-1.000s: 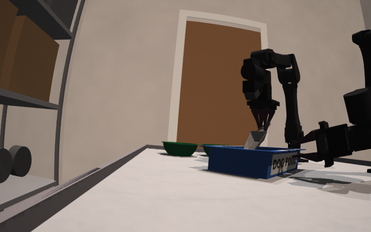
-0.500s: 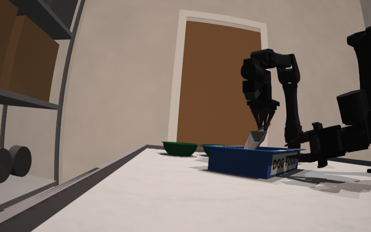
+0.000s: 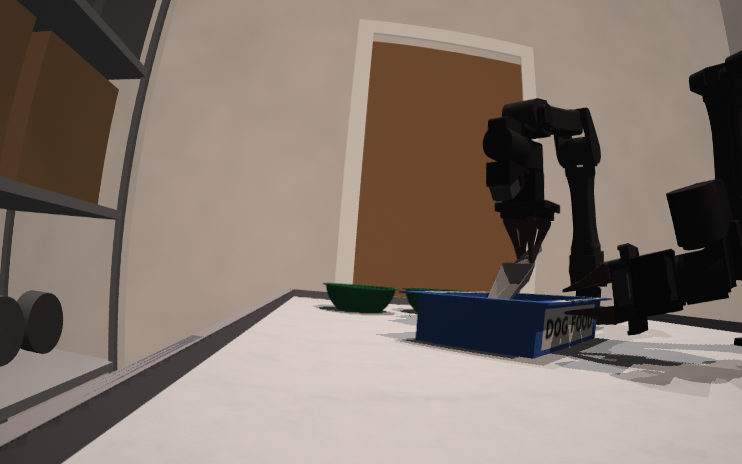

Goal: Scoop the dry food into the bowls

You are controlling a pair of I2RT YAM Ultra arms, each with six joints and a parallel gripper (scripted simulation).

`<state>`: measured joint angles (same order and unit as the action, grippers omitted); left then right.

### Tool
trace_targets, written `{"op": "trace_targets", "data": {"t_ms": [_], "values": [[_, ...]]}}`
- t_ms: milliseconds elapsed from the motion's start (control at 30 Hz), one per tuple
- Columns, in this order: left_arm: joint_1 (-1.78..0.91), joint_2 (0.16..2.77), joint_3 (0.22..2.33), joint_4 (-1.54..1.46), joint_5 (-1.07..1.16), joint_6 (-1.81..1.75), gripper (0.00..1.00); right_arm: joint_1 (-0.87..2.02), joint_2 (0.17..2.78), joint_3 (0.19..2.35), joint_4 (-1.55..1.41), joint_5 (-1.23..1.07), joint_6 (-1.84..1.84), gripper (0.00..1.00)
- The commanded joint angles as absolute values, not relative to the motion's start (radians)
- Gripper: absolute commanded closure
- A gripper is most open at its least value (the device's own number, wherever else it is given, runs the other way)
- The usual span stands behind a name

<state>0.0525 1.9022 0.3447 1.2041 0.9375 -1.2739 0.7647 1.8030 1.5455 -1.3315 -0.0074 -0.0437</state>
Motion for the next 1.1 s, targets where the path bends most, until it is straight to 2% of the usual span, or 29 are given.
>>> {"op": "trace_targets", "data": {"t_ms": [0,1067], "values": [[0.043,1.905,0.376,1.228,0.937,-1.272,0.74,0.780,1.736,1.536,-1.304,-0.017,-0.034,1.00],[0.043,1.905,0.376,1.228,0.937,-1.272,0.74,0.821,1.497,1.381,-1.213,-0.004,0.008,1.00]]}}
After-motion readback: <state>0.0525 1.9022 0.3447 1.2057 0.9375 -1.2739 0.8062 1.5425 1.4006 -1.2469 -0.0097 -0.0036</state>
